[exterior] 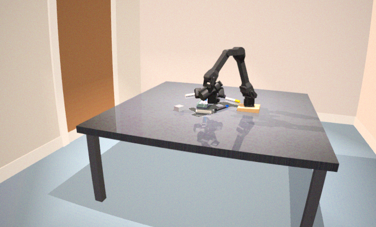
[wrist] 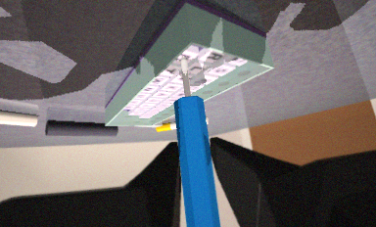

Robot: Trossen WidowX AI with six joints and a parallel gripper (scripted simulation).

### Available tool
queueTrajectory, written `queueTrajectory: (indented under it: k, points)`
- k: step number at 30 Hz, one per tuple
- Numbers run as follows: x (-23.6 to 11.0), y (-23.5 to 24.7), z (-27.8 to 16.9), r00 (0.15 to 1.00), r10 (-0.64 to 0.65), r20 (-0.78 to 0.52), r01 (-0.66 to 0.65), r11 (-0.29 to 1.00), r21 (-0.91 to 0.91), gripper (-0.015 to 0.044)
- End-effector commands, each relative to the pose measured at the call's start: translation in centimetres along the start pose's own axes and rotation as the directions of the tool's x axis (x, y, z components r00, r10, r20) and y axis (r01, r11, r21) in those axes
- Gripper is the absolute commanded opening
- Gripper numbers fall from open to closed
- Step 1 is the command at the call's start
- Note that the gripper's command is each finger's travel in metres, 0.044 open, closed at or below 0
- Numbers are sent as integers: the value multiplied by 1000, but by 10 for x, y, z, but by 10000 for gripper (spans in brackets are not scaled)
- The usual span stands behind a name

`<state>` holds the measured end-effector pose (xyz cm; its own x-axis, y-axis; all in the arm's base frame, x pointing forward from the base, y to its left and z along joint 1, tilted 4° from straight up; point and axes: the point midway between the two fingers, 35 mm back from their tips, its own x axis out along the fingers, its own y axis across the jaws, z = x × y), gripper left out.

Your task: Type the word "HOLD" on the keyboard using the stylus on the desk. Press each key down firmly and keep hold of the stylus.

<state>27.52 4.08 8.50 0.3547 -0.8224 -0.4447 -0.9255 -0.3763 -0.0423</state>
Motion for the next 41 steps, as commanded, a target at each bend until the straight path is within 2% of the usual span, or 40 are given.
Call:
queueTrajectory:
  k: [1,18,27,41]
  points:
    - [1,0,1,1000,0,-1,0,1000,0,81]
    - [2,0,4,1000,0,-1,0,1000,0,81]
    - [-16,0,-28,1000,0,0,0,1000,0,81]
    - [-14,0,-26,1000,0,-2,0,1000,-5,81]
